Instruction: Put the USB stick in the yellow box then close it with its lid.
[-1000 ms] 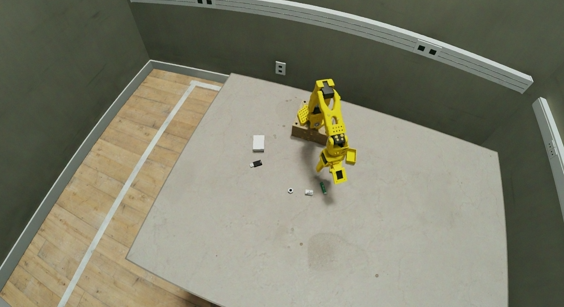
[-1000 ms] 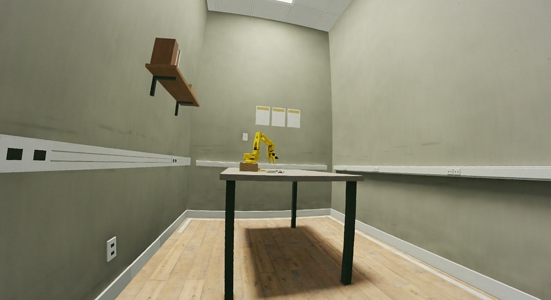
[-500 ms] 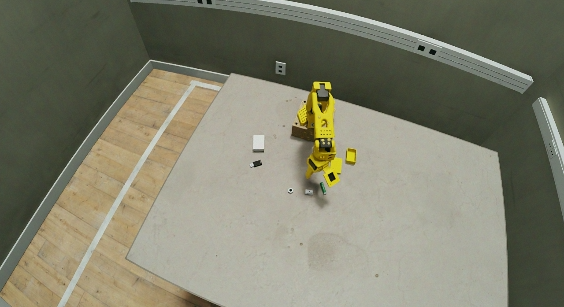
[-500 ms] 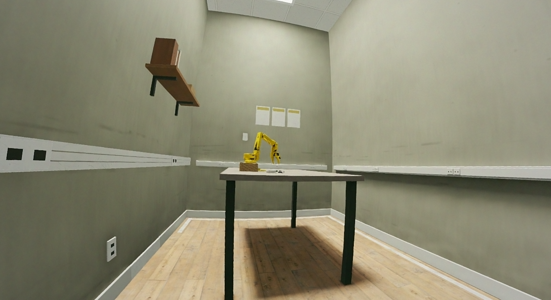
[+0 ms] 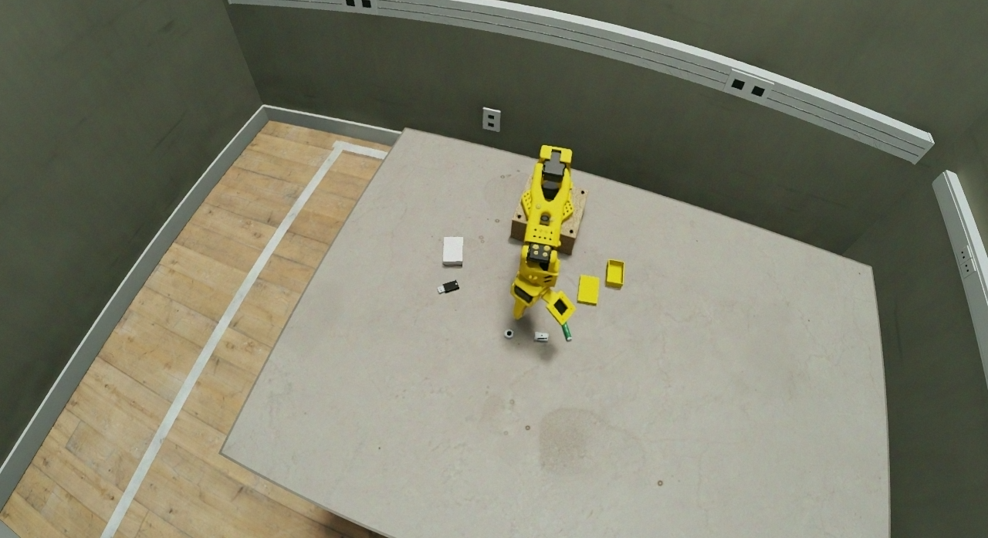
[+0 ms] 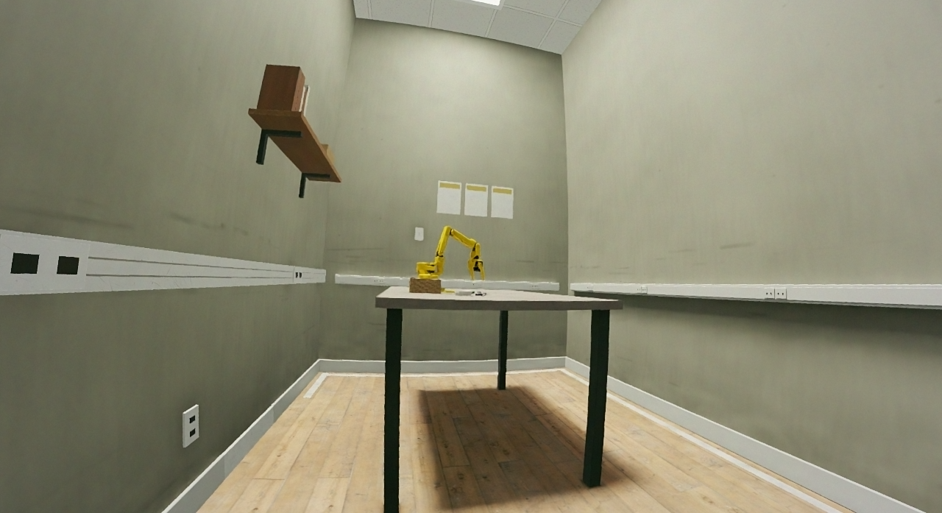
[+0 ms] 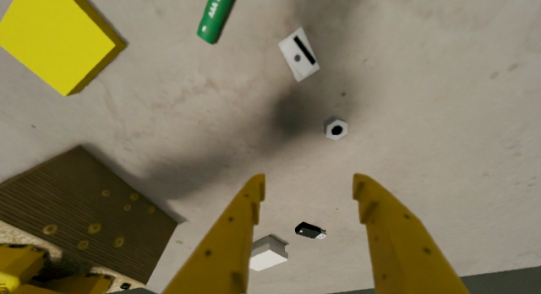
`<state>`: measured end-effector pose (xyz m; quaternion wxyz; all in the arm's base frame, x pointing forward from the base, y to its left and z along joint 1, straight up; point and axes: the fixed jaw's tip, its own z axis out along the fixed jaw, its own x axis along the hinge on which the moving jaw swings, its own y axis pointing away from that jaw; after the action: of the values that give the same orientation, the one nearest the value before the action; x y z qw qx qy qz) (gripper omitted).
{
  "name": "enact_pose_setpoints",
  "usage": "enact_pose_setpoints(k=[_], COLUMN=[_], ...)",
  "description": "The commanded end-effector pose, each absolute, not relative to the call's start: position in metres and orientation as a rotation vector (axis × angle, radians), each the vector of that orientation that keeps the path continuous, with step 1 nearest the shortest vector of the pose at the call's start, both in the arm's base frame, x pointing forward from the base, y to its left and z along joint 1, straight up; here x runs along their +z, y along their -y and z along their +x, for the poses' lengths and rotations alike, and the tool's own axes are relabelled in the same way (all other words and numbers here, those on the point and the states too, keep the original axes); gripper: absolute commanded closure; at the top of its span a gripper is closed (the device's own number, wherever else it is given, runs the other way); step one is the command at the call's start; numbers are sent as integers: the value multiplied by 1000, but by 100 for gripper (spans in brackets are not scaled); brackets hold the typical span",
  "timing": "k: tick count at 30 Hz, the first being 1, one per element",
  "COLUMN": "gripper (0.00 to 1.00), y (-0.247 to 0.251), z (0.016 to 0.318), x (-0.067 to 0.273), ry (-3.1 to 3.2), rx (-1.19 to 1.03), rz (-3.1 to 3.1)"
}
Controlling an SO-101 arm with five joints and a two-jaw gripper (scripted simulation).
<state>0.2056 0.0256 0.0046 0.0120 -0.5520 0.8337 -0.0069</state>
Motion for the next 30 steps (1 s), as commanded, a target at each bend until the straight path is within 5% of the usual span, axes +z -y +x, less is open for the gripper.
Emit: enact_pose_setpoints(k=[1, 30], gripper=[76, 78], y=[-10, 86], z=[208, 208], x=[4, 2], ry=[-2518, -1919], rx=[-5, -6], rz=[-1872, -2486])
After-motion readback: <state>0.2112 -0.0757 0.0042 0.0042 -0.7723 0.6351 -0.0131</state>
